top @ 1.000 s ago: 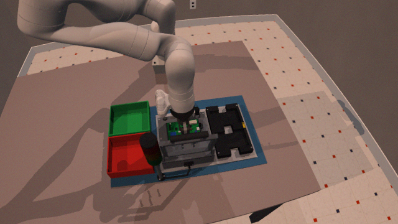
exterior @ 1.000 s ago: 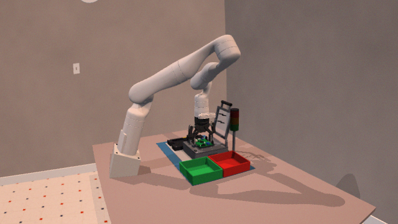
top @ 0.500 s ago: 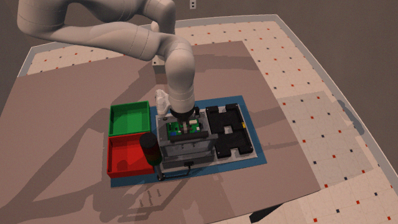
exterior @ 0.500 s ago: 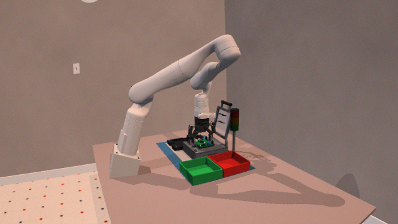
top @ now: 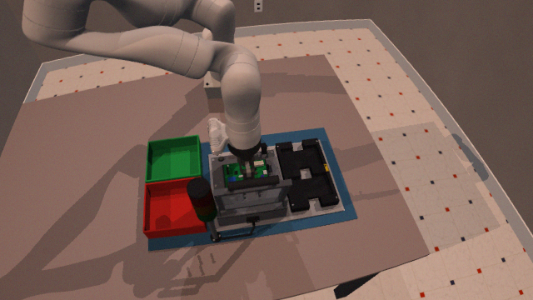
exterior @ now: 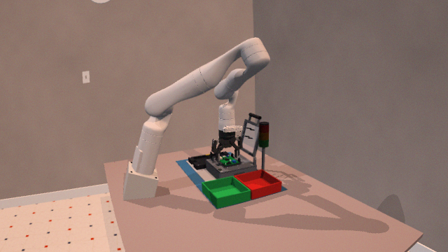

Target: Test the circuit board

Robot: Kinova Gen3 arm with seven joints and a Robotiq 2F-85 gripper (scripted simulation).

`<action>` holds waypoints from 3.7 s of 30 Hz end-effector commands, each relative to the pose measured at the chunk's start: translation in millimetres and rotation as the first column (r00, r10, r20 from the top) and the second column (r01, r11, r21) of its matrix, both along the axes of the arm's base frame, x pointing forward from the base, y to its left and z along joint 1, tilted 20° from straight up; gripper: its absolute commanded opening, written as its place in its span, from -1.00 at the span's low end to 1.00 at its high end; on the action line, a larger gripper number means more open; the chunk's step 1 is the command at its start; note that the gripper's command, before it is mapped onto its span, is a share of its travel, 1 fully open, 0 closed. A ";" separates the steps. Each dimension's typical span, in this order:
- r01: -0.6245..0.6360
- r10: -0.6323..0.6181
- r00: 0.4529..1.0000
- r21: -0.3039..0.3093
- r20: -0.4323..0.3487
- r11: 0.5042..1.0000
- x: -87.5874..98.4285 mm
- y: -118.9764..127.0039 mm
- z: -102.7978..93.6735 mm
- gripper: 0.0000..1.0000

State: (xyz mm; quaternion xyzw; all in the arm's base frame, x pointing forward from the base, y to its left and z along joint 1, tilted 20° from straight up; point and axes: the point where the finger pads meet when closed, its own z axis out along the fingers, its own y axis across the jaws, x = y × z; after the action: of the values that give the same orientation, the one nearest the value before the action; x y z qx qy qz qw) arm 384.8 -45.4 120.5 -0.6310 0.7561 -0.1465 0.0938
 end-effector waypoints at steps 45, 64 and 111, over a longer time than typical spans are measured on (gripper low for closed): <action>0.002 -0.002 1.000 -0.002 0.002 1.000 -22.4 6.3 66.1 1.00; 0.002 -0.002 1.000 -0.002 0.002 1.000 -33.3 9.8 97.2 1.00; 0.002 -0.002 1.000 -0.002 0.002 1.000 -54.8 16.6 158.4 1.00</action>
State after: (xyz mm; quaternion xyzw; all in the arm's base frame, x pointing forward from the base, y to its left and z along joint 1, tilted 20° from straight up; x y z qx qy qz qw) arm 329.9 -27.0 272.9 -0.6343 0.7535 -0.1466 0.0917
